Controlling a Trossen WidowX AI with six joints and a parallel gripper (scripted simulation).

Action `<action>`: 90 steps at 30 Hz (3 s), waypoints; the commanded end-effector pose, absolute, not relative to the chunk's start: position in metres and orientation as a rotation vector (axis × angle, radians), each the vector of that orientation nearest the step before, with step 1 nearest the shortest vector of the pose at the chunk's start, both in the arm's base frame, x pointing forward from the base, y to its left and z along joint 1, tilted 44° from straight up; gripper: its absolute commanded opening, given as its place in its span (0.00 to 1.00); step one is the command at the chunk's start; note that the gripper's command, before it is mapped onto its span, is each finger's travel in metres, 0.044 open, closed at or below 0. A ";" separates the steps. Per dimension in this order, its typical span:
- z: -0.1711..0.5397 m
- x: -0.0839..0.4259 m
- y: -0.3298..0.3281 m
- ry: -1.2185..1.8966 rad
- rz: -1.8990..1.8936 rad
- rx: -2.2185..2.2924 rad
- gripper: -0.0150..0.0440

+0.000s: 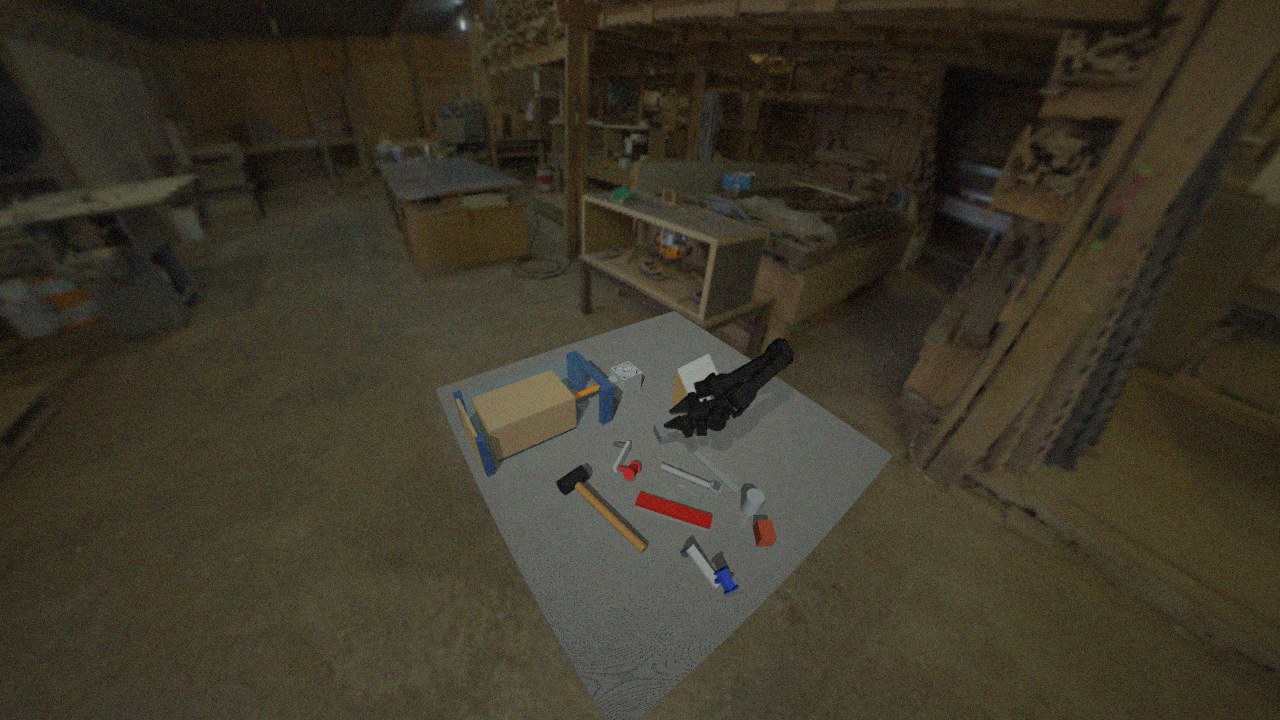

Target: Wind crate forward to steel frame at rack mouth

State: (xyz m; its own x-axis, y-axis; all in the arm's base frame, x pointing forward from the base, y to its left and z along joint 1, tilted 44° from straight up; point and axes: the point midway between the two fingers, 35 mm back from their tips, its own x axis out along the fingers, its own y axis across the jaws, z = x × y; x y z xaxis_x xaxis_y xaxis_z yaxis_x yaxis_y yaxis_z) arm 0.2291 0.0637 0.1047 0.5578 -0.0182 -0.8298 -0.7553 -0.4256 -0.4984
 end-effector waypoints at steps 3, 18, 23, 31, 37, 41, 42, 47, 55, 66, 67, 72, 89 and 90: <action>0.103 0.232 0.061 0.693 0.942 -1.755 1.00; 0.096 0.285 0.081 1.293 0.409 -0.262 1.00; 0.090 0.307 0.089 1.452 0.123 0.271 1.00; 0.080 0.336 0.094 1.603 -0.264 0.863 1.00; 0.072 0.354 0.095 1.661 -0.585 1.240 1.00; 0.065 0.367 0.095 1.686 -0.826 1.485 1.00; 0.064 0.370 0.095 1.687 -0.889 1.542 1.00; 0.055 0.383 0.093 1.672 -1.227 1.812 1.00; 0.043 0.402 0.088 1.568 -1.791 2.138 1.00; 0.043 0.402 0.088 1.565 -1.802 2.143 1.00; 0.043 0.402 0.088 1.565 -1.802 2.143 1.00; 0.042 0.402 0.088 1.565 -1.802 2.143 1.00; 0.007 0.400 0.121 1.567 -1.801 2.144 1.00; 0.006 0.399 0.122 1.567 -1.801 2.144 1.00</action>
State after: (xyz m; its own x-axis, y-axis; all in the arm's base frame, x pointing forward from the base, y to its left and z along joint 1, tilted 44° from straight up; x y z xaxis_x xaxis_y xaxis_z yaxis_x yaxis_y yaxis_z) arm 0.4019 0.1172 0.0114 -0.0957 0.6862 -0.7211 0.6214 -0.5247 -0.5818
